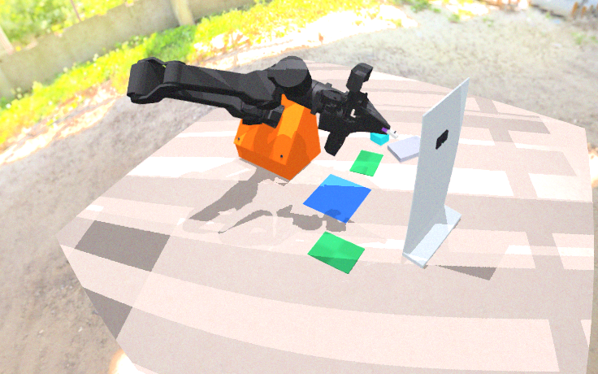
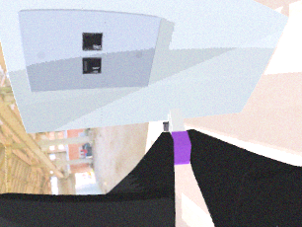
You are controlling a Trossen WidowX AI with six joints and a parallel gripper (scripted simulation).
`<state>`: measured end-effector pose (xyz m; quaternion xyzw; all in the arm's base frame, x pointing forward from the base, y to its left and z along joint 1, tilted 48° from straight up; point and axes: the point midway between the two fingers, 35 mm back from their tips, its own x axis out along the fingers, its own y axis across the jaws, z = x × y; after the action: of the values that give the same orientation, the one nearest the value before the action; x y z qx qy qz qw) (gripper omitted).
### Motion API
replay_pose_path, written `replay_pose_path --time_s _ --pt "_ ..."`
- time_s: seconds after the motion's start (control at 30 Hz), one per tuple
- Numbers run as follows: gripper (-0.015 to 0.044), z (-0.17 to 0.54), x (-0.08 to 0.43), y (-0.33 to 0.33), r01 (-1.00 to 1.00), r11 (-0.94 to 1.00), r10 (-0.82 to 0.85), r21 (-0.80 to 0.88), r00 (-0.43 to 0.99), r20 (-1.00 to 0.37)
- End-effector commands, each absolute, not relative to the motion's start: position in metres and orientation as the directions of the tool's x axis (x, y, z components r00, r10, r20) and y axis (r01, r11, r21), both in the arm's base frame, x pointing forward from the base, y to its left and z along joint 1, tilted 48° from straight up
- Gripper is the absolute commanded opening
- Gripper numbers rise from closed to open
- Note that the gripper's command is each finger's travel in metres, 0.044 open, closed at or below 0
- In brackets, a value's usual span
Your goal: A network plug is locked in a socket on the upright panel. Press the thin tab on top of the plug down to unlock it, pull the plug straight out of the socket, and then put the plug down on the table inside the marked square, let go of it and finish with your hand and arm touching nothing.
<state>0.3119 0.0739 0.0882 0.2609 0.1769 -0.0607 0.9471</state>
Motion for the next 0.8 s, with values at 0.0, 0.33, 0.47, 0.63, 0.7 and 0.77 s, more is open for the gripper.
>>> replay_pose_path --time_s 0.0,0.33,0.47,0.63,0.7,0.77 --pt "0.0000 0.080 0.309 0.058 0.266 0.868 -0.069 0.419 0.900 -0.430" --pt "0.0000 0.061 0.294 0.023 0.387 0.872 -0.168 0.299 0.812 -0.559" --pt "0.0000 0.054 0.285 0.010 0.429 0.868 -0.205 0.250 0.767 -0.607" --pt "0.0000 0.047 0.273 -0.005 0.477 0.858 -0.247 0.188 0.706 -0.664" --pt "0.0000 0.044 0.267 -0.011 0.495 0.854 -0.263 0.163 0.679 -0.686" --pt "0.0000 0.041 0.261 -0.017 0.511 0.848 -0.277 0.138 0.651 -0.706"
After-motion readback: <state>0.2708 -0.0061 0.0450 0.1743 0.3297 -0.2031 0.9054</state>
